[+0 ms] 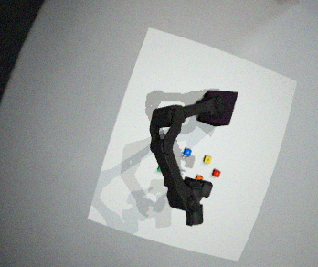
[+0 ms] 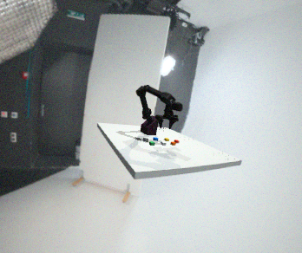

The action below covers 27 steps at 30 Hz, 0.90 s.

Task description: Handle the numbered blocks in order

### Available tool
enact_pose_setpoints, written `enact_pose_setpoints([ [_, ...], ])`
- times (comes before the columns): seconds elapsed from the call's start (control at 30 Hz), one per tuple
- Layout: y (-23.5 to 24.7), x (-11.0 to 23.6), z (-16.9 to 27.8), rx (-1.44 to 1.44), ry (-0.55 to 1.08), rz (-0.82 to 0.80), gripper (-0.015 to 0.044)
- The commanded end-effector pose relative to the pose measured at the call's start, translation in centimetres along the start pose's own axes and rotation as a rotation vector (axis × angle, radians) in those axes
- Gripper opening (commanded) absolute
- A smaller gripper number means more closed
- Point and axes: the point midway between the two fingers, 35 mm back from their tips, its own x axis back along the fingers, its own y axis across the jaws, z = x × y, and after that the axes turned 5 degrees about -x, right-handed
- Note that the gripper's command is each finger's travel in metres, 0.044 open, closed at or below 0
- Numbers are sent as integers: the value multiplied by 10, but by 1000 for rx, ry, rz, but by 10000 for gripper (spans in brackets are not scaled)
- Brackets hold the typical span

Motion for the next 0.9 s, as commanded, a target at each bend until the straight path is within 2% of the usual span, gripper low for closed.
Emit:
enact_pose_setpoints([
  [0.0,5,-31,0,-12,7,0,400],
  [0.07,4,-68,2,-12,7,3,400],
  [0.13,3,-81,3,-12,7,5,400],
  [0.4,3,-82,3,-12,7,5,400],
  [0.87,3,-104,3,-10,7,4,400],
])
